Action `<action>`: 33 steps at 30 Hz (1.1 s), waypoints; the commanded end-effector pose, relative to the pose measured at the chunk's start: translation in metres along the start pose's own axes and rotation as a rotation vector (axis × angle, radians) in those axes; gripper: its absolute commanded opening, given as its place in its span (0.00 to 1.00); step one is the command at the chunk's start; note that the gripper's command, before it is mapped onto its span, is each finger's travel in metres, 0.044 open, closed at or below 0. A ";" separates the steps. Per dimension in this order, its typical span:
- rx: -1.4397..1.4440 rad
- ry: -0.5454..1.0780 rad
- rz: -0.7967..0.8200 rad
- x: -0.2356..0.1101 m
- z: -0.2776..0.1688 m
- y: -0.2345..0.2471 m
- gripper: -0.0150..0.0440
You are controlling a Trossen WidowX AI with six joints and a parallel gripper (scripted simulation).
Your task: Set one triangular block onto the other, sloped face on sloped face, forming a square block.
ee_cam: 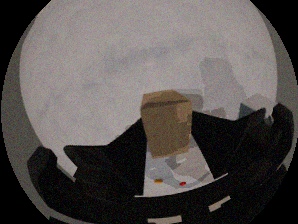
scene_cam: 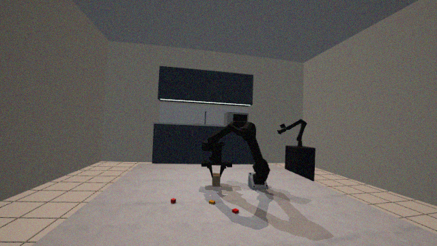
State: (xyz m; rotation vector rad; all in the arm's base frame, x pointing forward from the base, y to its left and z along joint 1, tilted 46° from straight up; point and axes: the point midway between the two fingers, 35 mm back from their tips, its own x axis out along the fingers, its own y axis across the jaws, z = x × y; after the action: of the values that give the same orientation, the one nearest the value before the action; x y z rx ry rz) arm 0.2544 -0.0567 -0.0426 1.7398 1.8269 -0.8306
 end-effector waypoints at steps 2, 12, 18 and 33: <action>0.000 0.000 0.000 0.000 0.000 0.000 0.30; 0.000 0.000 0.000 0.000 0.000 0.000 0.74; 0.000 0.000 0.000 0.000 0.000 0.000 1.00; 0.002 -0.005 -0.001 -0.089 0.002 0.003 1.00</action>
State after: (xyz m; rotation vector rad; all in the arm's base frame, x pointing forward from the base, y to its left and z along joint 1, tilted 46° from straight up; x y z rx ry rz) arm 0.2621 -0.0907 -0.0082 1.7326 1.8445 -0.8360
